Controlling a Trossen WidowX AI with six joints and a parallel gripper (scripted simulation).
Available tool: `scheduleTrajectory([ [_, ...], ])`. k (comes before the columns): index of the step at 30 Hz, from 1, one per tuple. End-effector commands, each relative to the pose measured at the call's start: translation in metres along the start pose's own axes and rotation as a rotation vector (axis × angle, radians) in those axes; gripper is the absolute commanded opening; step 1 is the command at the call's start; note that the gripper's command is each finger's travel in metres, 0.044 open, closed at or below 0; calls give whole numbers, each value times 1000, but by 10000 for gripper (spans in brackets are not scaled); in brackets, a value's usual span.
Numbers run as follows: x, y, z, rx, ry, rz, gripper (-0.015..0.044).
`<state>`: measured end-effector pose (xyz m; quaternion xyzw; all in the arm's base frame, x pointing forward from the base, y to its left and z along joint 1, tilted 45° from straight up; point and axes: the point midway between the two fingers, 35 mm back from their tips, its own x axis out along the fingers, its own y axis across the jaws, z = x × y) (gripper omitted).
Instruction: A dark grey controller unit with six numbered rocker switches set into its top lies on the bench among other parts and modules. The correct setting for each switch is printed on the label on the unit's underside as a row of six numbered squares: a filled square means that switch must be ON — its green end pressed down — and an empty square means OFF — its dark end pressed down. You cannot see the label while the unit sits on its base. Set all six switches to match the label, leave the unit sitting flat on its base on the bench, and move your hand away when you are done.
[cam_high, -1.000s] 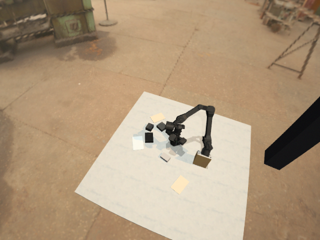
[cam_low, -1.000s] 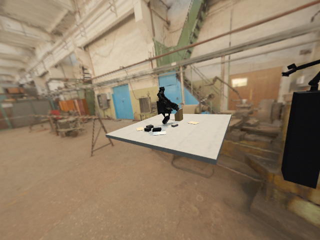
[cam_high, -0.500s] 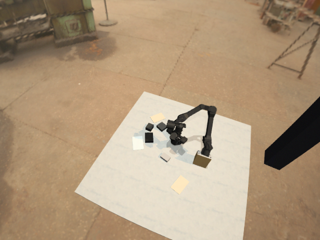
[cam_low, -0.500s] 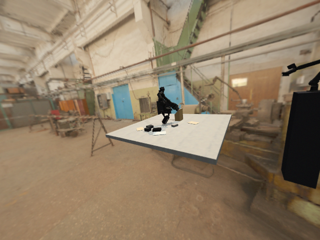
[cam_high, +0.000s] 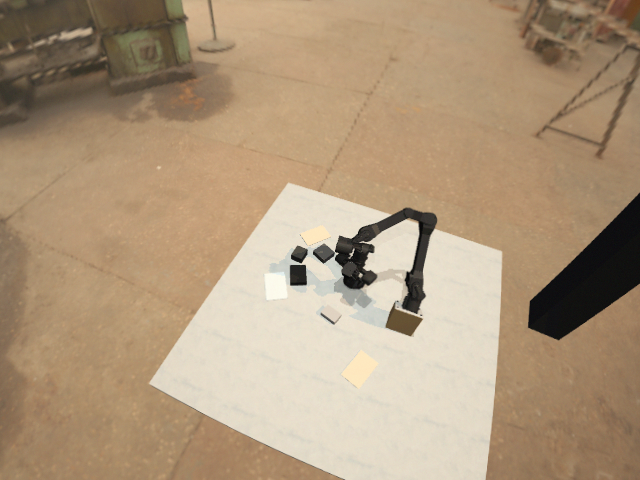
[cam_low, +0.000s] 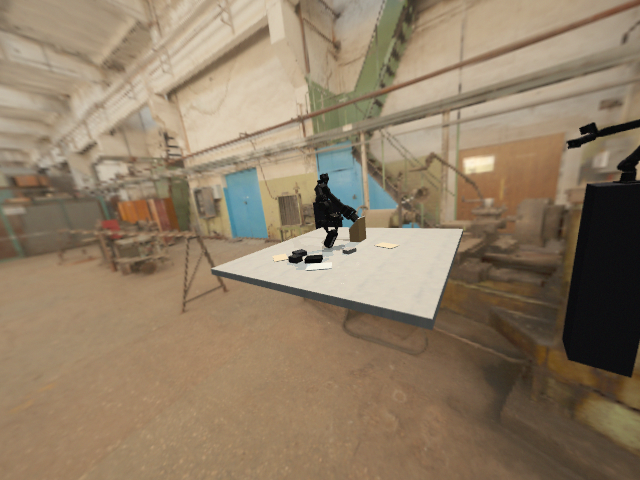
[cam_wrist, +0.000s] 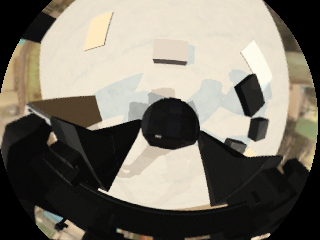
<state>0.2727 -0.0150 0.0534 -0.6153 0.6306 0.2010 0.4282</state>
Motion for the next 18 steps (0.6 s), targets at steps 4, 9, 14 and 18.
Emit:
scheduleTrajectory([
  [4, -4, 0, -7, -2, -16, -2, 336],
  [9, -6, 0, -11, -2, -26, -2, 336],
  [14, -7, 0, -15, -2, -36, -2, 336],
  [18, -9, 0, -18, -2, -44, -2, 336],
])
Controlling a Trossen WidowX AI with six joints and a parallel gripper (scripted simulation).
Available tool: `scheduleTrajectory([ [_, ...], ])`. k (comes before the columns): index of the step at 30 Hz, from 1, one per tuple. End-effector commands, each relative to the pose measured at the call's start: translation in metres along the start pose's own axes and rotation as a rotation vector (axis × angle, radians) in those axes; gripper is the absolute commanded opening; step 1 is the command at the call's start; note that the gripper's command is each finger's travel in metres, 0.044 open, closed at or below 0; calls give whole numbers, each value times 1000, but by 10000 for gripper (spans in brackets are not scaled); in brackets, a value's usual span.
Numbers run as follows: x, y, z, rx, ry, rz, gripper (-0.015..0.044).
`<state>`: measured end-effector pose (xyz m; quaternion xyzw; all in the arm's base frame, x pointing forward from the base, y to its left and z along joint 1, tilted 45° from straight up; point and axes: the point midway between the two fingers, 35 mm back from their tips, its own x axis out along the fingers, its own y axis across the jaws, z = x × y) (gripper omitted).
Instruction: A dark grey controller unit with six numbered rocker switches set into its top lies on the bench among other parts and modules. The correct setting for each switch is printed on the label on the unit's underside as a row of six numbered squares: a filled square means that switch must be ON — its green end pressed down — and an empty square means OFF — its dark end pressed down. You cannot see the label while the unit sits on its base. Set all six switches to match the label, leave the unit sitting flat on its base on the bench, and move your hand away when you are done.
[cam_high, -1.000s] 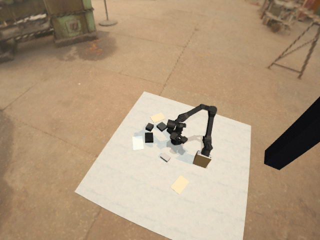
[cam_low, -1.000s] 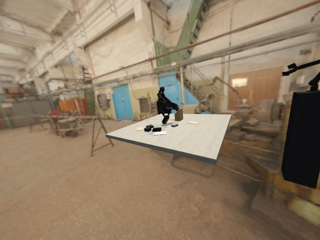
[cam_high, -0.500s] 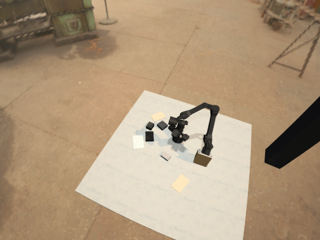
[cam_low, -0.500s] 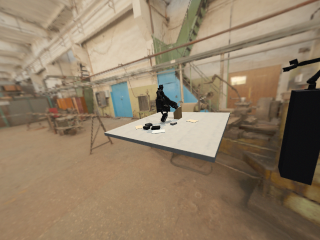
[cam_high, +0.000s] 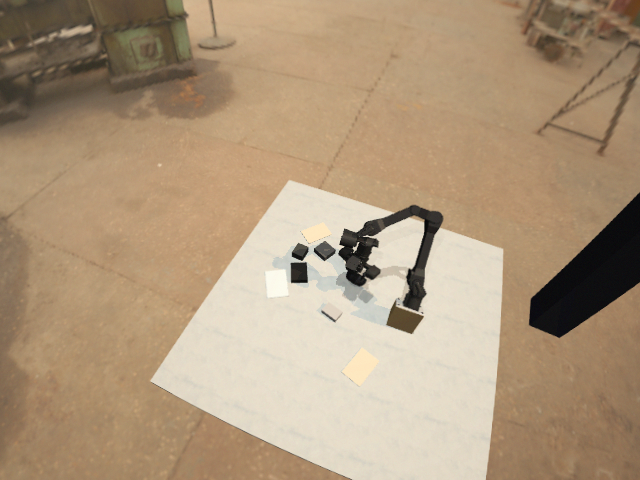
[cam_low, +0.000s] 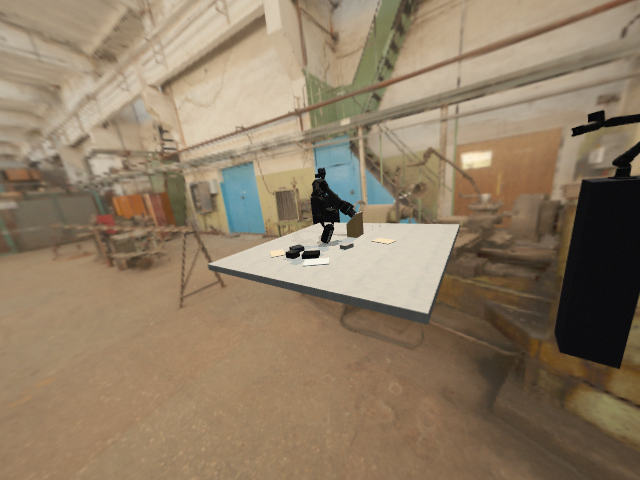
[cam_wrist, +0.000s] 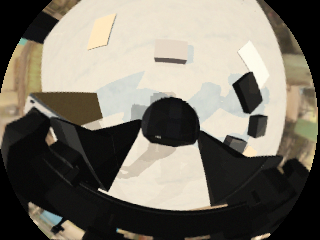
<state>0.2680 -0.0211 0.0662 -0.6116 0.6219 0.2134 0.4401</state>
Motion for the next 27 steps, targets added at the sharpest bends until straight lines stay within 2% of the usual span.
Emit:
scheduleTrajectory([
  [1, -2, 0, -6, -1, -7, -1, 336],
  [27, -10, 0, -27, -1, -59, -1, 336],
])
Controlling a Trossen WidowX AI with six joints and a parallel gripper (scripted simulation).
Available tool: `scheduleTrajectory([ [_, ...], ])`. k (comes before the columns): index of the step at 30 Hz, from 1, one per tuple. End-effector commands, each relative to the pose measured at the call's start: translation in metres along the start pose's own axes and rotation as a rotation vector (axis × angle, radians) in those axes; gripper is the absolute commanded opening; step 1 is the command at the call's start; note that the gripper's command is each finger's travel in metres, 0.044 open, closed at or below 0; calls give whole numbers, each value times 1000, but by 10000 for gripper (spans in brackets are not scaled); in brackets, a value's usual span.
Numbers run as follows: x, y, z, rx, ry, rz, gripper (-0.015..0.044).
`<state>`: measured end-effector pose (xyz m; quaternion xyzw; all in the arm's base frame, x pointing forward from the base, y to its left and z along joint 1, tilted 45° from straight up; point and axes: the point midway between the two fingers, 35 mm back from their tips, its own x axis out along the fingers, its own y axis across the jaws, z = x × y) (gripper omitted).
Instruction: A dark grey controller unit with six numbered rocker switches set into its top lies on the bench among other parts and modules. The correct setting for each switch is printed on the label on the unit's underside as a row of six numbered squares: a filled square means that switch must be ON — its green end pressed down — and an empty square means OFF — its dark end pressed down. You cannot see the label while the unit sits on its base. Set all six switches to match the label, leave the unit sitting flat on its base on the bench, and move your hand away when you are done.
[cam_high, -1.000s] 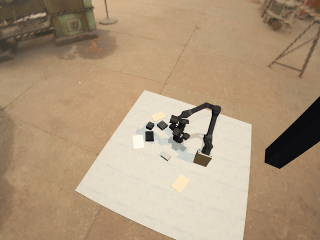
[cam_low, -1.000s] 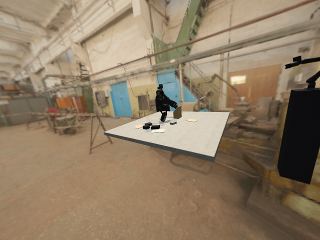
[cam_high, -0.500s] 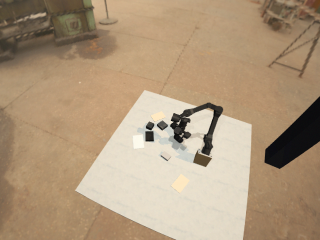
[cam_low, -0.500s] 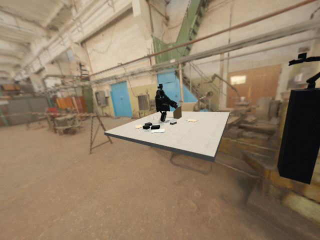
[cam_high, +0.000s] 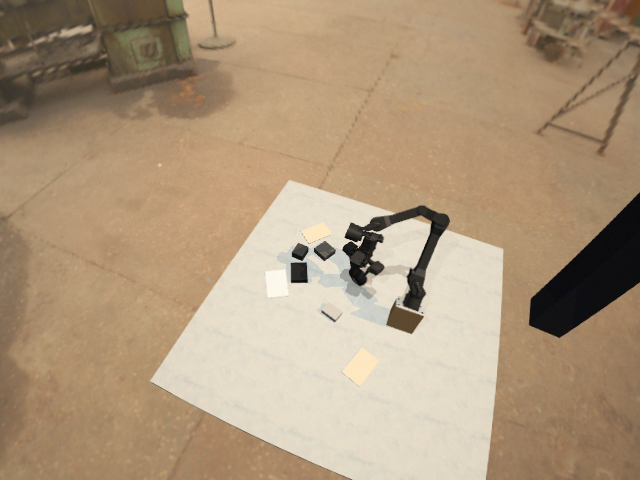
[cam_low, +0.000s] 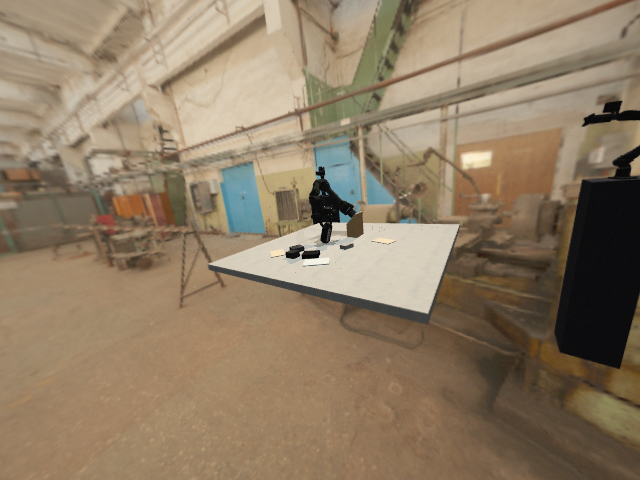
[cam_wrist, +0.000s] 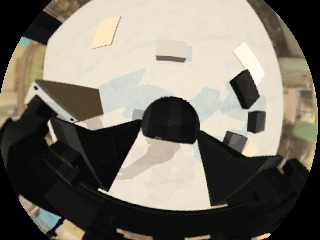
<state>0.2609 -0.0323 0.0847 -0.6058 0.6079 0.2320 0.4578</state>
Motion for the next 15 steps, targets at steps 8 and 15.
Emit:
scheduleTrajectory([
  [8, -3, 0, -13, 1, -16, 0, 336],
  [15, -5, 0, -19, 1, -29, -1, 336],
])
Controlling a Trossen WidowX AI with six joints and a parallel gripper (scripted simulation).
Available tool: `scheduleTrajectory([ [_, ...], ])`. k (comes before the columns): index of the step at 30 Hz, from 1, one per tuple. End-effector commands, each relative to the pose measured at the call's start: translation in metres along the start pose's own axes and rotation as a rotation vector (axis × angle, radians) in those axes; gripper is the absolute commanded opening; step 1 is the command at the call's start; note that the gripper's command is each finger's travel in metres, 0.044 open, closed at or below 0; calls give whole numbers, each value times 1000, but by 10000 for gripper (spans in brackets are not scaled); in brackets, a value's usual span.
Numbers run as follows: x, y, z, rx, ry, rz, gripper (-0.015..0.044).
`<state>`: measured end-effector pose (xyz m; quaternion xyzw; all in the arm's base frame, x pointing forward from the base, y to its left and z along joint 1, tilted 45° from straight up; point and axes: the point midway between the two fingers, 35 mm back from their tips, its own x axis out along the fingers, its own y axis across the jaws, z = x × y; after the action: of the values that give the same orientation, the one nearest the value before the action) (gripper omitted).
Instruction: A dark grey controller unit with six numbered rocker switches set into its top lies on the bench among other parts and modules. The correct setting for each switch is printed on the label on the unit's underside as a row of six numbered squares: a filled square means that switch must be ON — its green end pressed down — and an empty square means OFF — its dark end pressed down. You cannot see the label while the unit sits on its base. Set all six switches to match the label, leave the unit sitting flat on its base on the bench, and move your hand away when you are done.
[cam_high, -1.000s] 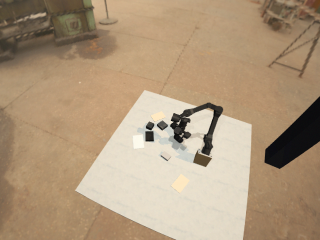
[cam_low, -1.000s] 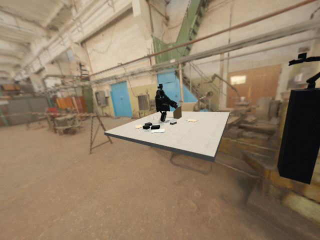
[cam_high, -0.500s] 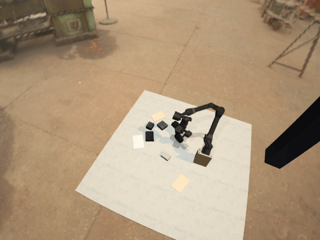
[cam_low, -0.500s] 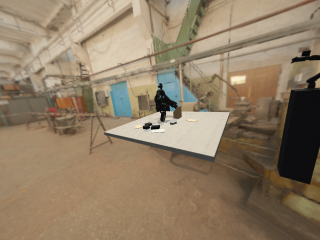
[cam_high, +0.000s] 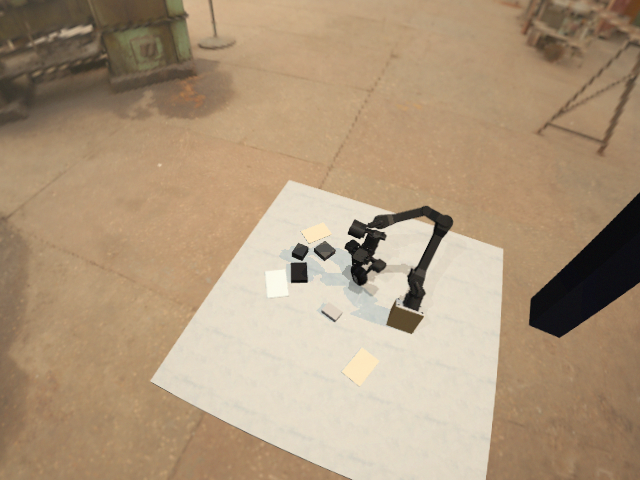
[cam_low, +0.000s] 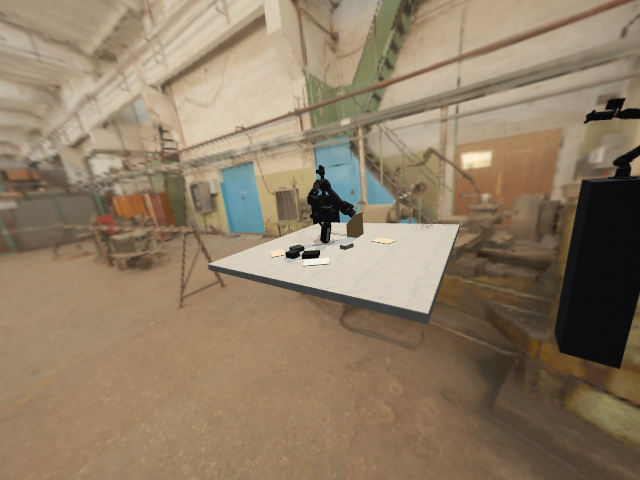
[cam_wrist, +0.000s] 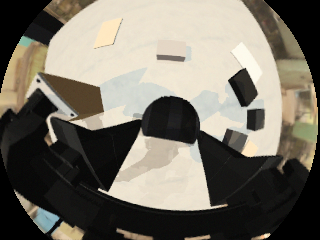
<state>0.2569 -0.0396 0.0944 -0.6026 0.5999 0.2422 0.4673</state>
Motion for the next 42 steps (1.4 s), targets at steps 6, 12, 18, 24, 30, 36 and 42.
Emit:
scheduleTrajectory([
  [6, -2, 0, -11, 3, 13, 0, 336],
  [12, -4, 0, -15, 3, 24, 0, 336],
  [18, -5, 0, -18, 3, 34, 0, 336],
  [24, -6, 0, -21, 3, 44, 0, 336],
  [30, -8, 0, -22, 3, 51, 1, 336],
  [36, -10, 0, -26, 3, 64, 1, 336],
  [42, -12, 0, -30, 3, 77, 1, 336],
])
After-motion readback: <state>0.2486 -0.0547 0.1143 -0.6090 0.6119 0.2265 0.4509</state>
